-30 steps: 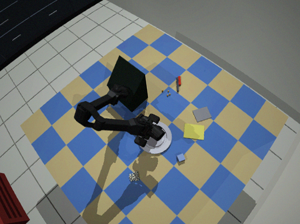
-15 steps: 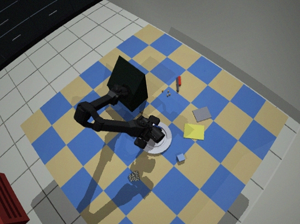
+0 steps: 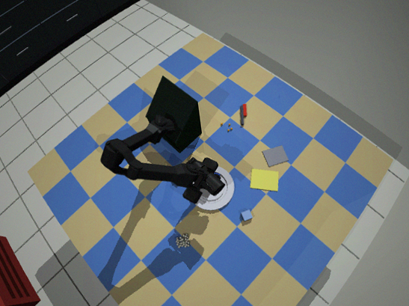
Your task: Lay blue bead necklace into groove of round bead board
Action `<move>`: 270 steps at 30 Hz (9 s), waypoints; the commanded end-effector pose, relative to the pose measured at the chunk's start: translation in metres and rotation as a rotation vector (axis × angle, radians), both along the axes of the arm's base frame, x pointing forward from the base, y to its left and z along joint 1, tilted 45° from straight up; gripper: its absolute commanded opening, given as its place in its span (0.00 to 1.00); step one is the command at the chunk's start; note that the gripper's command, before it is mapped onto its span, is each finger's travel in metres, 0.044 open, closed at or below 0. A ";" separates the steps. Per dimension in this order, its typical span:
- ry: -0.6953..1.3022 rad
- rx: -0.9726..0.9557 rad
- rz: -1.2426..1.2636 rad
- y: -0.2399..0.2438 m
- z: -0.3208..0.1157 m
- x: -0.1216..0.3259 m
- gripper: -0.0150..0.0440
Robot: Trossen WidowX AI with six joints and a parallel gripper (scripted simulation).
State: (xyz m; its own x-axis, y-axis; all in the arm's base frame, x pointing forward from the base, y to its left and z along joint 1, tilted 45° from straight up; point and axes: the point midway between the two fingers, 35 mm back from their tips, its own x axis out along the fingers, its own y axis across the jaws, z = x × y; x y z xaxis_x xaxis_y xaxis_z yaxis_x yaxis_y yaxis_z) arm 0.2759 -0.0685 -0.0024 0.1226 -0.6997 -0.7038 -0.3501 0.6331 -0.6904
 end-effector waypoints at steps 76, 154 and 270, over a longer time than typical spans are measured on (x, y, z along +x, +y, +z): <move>-0.016 0.003 -0.015 0.002 -0.005 0.008 0.25; -0.021 0.003 -0.006 -0.024 0.028 0.038 0.61; -1.254 0.221 -1.255 -0.014 0.018 0.020 0.46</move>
